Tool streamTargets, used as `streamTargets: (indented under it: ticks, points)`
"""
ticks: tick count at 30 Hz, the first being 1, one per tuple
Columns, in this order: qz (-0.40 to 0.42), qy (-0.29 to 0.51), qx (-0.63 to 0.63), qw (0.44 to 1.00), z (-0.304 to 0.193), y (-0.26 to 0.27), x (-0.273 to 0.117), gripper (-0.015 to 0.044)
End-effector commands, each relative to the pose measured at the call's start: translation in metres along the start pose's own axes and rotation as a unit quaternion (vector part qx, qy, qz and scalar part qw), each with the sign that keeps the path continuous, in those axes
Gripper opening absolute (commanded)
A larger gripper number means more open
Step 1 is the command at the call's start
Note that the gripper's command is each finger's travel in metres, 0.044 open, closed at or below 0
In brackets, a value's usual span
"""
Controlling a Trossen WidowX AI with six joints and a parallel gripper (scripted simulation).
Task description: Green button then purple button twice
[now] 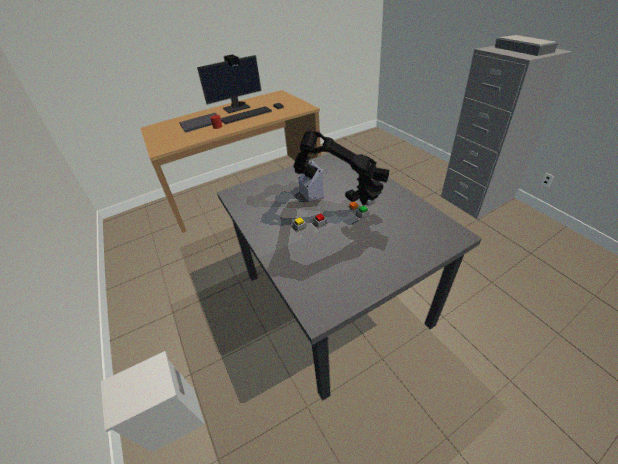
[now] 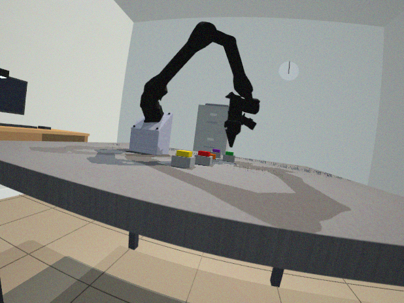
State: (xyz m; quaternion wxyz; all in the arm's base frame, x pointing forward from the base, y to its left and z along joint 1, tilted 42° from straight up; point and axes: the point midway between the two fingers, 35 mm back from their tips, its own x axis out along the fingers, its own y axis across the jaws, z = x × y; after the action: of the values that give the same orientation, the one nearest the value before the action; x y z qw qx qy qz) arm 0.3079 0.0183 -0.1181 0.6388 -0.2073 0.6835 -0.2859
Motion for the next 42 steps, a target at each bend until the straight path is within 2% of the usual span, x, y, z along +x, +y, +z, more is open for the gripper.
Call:
streamTargets:
  ticks: [1,15,33,37,42]
  points:
    - [-0.003,0.002,-0.003,1.0,-0.002,-0.001,0.008,0.002]
    - [-0.004,0.003,-0.003,1.0,-0.002,-0.002,0.029,0.002]
    - [-0.004,0.003,-0.003,1.0,-0.003,-0.002,0.029,0.002]
    - [-0.003,0.002,-0.003,1.0,-0.002,-0.001,-0.003,0.002]
    - [-0.002,0.002,-0.003,1.0,-0.001,0.0,-0.019,0.002]
